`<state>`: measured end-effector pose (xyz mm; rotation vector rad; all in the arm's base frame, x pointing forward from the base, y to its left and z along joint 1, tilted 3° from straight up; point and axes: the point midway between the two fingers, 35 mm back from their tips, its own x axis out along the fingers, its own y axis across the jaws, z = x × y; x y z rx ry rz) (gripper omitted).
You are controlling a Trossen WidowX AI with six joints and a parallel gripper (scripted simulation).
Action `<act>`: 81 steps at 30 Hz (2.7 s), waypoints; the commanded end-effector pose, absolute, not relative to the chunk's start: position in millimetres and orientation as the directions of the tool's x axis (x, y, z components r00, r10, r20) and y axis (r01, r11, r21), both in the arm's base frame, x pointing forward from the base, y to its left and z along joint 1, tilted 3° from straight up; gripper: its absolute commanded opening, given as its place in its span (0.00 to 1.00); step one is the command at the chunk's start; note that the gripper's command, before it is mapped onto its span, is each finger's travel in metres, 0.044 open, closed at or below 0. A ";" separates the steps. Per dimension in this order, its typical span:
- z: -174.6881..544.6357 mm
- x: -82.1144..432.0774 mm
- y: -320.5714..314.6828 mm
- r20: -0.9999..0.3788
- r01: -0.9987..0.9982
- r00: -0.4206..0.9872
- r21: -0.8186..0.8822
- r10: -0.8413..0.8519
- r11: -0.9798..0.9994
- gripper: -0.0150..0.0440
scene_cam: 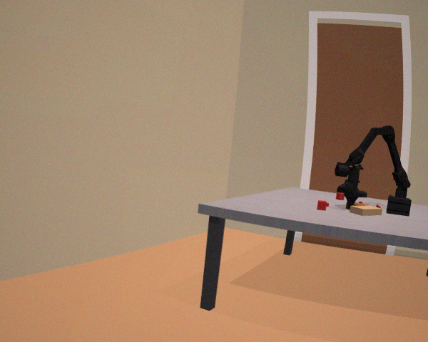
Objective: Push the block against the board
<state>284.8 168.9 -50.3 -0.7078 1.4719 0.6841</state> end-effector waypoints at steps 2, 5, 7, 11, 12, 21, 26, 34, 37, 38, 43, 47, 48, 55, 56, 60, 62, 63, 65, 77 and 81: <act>-49.6 290.8 176.0 -1.000 -0.778 -0.005 -0.007 -0.018 0.628 0.25; -49.6 294.1 179.9 -1.000 -0.778 -0.005 -0.007 -0.018 0.628 0.25; -49.6 296.2 182.5 -1.000 -0.778 -0.005 -0.007 -0.018 0.628 0.25; -49.6 300.4 187.7 -1.000 -0.778 -0.005 -0.007 -0.018 0.628 0.25; -49.6 301.4 189.0 -1.000 -0.778 -0.005 -0.007 -0.017 0.628 0.25; -49.8 310.4 200.8 -1.000 -0.778 -0.004 -0.007 -0.016 0.628 0.25; -47.8 311.2 200.5 -1.000 -0.780 -0.002 -0.009 -0.017 0.626 0.25; 5.1 311.6 201.4 -1.000 -0.778 -0.004 -0.007 -0.016 0.628 0.25; 5.1 311.6 201.4 -1.000 -0.778 -0.004 -0.007 -0.016 0.628 0.25; 4.3 313.9 201.5 -1.000 -0.780 0.012 -0.014 -0.008 0.626 0.25; 13.5 288.1 153.9 -1.000 -0.779 0.006 -0.014 -0.015 0.627 0.25; 16.0 256.8 113.2 -1.000 -0.778 0.000 -0.013 -0.021 0.628 0.25; 15.7 248.1 103.7 -1.000 -0.777 -0.002 -0.012 -0.022 0.629 0.25; 7.0 195.6 58.5 -1.000 -0.776 -0.012 -0.008 -0.028 0.631 0.25; 7.0 195.6 58.5 -1.000 -0.776 -0.012 -0.008 -0.028 0.631 0.25; 4.6 195.8 58.6 -1.000 -0.776 -0.012 -0.008 -0.028 0.631 0.25; -14.2 196.6 58.5 -1.000 -0.776 -0.012 -0.008 -0.028 0.631 0.25; -28.5 196.1 58.0 -1.000 -0.776 -0.013 -0.008 -0.028 0.631 0.25; -46.2 194.0 56.8 -1.000 -0.776 -0.013 -0.008 -0.028 0.631 0.25; -48.3 198.4 61.7 -1.000 -0.776 -0.012 -0.008 -0.028 0.631 0.25; -48.4 202.8 66.8 -1.000 -0.776 -0.012 -0.008 -0.027 0.631 0.25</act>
